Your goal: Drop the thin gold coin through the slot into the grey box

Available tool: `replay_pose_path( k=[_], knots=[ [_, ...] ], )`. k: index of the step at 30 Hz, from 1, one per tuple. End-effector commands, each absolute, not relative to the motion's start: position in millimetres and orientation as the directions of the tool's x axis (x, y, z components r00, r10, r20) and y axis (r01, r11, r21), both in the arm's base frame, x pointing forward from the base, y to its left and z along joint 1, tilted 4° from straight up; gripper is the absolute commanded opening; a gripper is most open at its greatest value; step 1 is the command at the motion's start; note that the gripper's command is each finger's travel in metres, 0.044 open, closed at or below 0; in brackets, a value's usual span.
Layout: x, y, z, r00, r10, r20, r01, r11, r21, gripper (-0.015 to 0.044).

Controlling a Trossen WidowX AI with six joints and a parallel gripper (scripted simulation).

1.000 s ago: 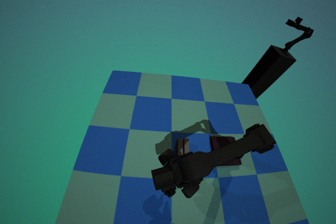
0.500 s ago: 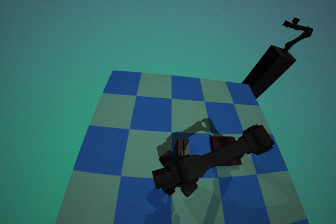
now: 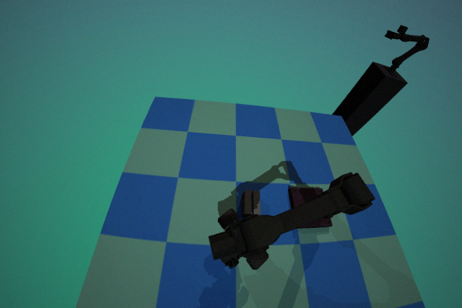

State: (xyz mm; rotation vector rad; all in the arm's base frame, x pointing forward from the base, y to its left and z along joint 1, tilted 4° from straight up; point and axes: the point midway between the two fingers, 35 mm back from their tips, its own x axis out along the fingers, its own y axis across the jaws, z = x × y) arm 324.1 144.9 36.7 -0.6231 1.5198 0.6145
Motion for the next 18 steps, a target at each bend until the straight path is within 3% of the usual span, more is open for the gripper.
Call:
replay_pose_path(
  k=[1, 18],
  knots=[
    [323.5, 145.3, 28.7, -0.036, -0.017, -0.999, -0.711, 0.703, 0.014, 0.0161],
    [321.7, 144.5, 1.8, -0.037, -0.016, -0.999, -0.710, 0.704, 0.015, 0.0161]
  ],
)
